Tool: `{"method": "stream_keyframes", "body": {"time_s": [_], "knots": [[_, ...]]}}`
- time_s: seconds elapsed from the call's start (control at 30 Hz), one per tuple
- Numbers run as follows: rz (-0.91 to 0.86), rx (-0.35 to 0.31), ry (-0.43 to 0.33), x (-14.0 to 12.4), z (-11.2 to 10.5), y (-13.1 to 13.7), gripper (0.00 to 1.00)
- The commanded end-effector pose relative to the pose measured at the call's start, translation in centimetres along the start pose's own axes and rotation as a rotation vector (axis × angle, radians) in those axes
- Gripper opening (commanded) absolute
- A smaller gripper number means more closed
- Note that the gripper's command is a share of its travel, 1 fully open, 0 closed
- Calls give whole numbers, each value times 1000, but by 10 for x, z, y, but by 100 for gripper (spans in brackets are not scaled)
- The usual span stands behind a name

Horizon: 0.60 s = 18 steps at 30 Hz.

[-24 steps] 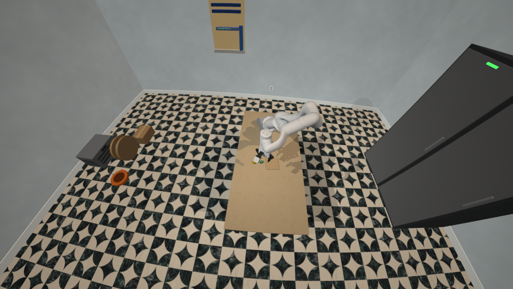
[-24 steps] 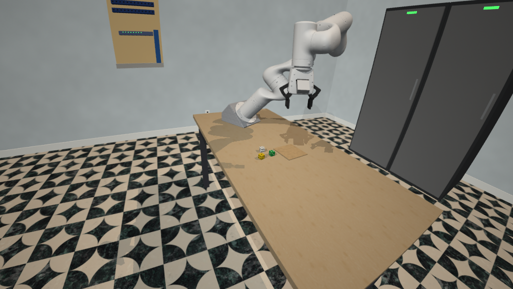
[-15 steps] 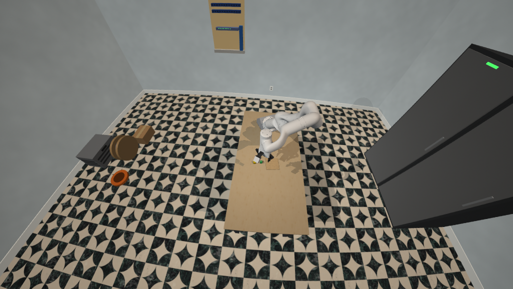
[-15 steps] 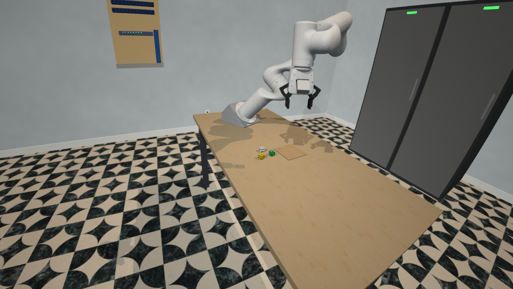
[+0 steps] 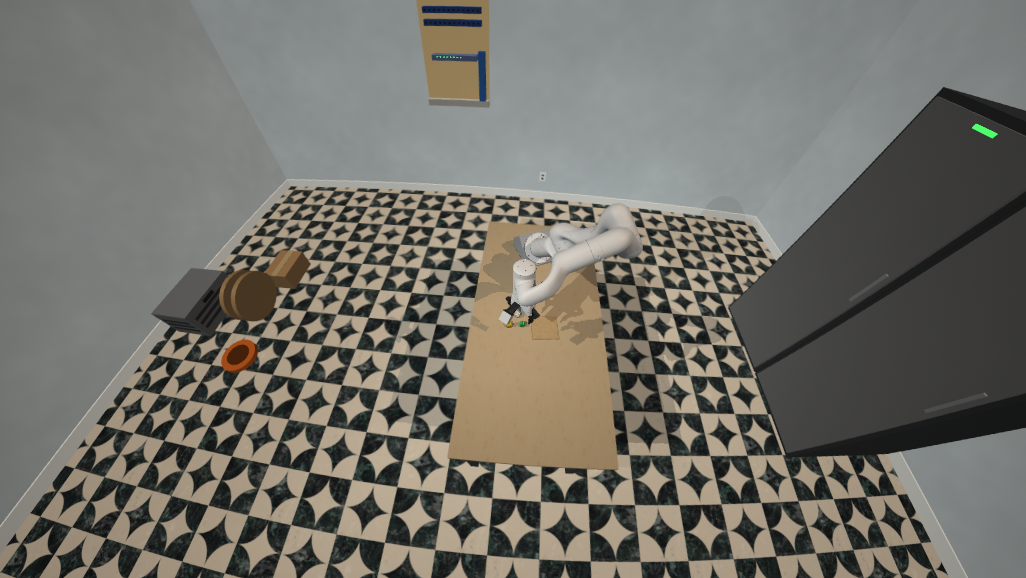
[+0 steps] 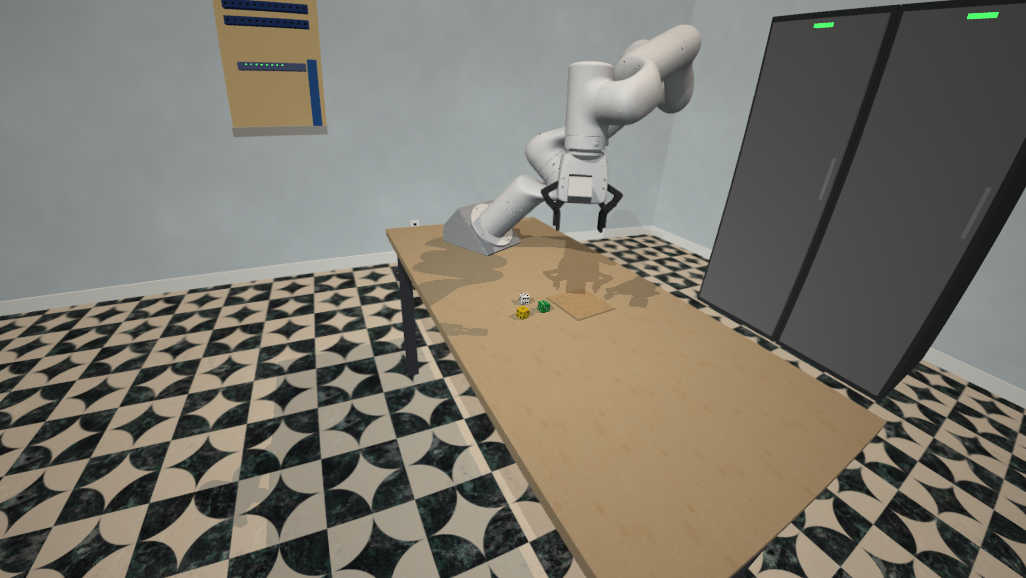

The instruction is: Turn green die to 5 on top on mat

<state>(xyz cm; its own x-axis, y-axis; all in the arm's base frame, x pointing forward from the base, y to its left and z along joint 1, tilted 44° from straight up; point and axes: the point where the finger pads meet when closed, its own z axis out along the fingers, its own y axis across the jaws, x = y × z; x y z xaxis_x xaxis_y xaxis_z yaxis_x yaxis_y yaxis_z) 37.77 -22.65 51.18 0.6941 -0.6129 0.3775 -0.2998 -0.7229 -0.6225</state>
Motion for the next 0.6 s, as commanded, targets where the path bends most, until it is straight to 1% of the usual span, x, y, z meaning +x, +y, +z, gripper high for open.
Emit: {"method": "stream_keyframes", "body": {"time_s": [0.0,0.03,0.1,0.13,0.2,0.23,0.3,0.33,0.37,0.57], "knots": [[109,-11,8,-6,47,51,100],[109,-11,8,-7,54,58,100],[109,-11,8,-7,54,58,100],[170,-28,4,-19,80,86,100],[170,-28,4,-19,80,87,100],[214,-43,-1,-30,98,107,100],[214,-43,-1,-30,98,107,100],[236,-51,-5,-36,107,116,100],[239,-53,-5,-38,108,118,100],[239,-53,-5,-38,108,118,100]]}}
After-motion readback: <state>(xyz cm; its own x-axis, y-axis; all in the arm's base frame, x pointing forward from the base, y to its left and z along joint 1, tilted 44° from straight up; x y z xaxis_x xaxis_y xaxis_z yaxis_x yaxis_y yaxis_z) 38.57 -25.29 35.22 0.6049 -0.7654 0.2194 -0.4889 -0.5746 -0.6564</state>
